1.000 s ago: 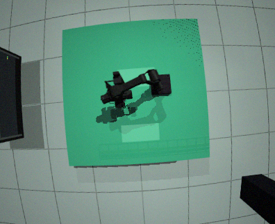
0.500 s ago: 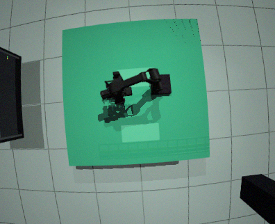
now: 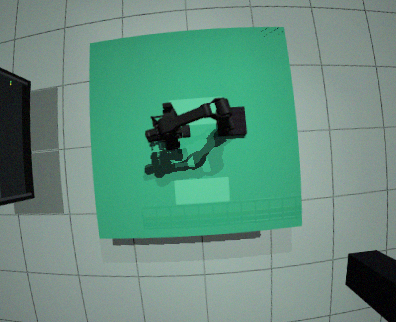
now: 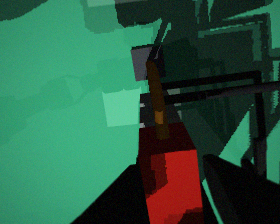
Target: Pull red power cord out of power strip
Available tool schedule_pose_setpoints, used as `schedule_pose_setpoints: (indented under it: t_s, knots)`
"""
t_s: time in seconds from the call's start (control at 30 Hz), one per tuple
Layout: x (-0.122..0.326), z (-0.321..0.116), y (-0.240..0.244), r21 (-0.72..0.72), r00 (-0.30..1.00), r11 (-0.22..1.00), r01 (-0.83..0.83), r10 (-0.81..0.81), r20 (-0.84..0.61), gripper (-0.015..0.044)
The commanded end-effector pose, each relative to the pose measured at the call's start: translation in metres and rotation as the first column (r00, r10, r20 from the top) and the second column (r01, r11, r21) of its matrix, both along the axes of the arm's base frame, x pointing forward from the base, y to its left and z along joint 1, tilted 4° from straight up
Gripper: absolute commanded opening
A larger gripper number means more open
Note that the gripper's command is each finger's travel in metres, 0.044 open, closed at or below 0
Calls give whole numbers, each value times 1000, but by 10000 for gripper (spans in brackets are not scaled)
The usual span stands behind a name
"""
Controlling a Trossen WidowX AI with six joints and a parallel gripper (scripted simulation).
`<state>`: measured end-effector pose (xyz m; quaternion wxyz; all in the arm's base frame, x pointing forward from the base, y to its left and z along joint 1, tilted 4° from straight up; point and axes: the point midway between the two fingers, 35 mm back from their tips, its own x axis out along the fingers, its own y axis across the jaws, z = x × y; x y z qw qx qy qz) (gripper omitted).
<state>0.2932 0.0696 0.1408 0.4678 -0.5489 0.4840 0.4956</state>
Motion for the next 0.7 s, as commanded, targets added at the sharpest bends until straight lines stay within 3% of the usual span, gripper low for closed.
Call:
schedule_pose_setpoints:
  t_s: [0.0,0.33,0.67]
  knots:
    - [0,0,0,0,1000,1000,0,0,0,81]
    - [0,0,0,0,1000,1000,0,0,0,0]
    - [0,-1,13,2,1000,1000,-1,1,-1,0]
